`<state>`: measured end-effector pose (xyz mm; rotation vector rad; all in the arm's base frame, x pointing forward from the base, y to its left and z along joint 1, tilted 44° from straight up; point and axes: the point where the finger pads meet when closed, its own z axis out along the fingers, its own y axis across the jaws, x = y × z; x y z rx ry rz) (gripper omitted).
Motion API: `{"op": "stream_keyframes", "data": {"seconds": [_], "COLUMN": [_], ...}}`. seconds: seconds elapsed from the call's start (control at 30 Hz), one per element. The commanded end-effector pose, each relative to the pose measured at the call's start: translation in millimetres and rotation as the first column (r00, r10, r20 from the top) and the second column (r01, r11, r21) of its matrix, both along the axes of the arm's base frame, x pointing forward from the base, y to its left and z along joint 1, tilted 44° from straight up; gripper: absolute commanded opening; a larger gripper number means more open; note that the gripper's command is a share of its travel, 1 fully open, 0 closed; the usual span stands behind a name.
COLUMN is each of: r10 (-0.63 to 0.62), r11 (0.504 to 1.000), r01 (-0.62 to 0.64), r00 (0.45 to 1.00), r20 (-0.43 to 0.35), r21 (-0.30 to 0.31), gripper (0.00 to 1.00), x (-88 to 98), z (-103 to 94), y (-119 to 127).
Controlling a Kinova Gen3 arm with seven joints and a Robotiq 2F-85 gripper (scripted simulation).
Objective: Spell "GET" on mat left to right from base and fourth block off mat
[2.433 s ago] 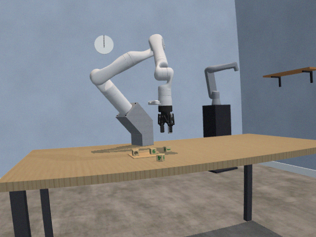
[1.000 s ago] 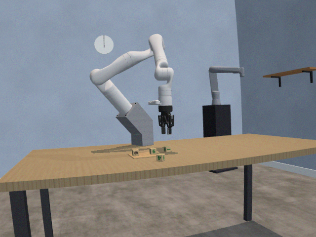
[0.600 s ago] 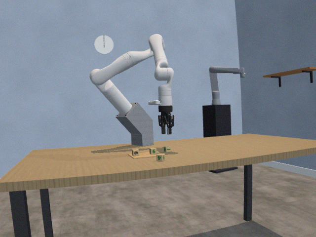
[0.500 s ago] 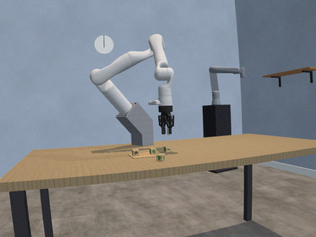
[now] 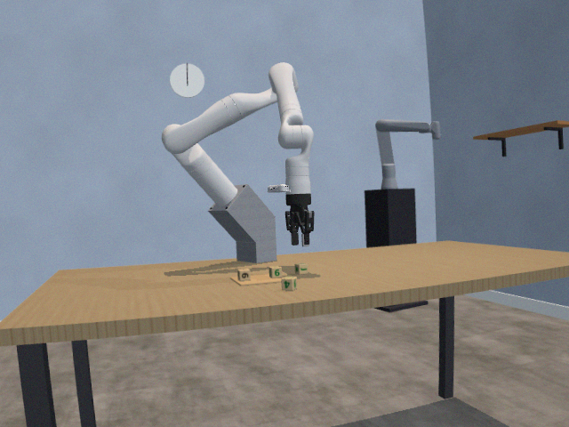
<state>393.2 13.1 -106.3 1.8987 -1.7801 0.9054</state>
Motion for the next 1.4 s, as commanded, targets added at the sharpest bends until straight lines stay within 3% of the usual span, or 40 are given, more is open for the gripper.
{"op": "stream_keyframes", "data": {"seconds": [0.0, 0.8, 1.37], "r10": [-0.002, -0.002, -0.002], "r11": [1.0, 1.0, 1.0], "r01": [0.002, 0.002, 0.002], "r00": [1.0, 1.0, 1.0], "r20": [0.0, 0.0, 0.0], "r21": [-0.001, -0.001, -0.001], "gripper": [0.67, 0.67, 0.67], "x": [0.7, 6.8, 7.9], "z": [-2.1, -25.0, -29.0], "y": [-3, -24, -27]}}
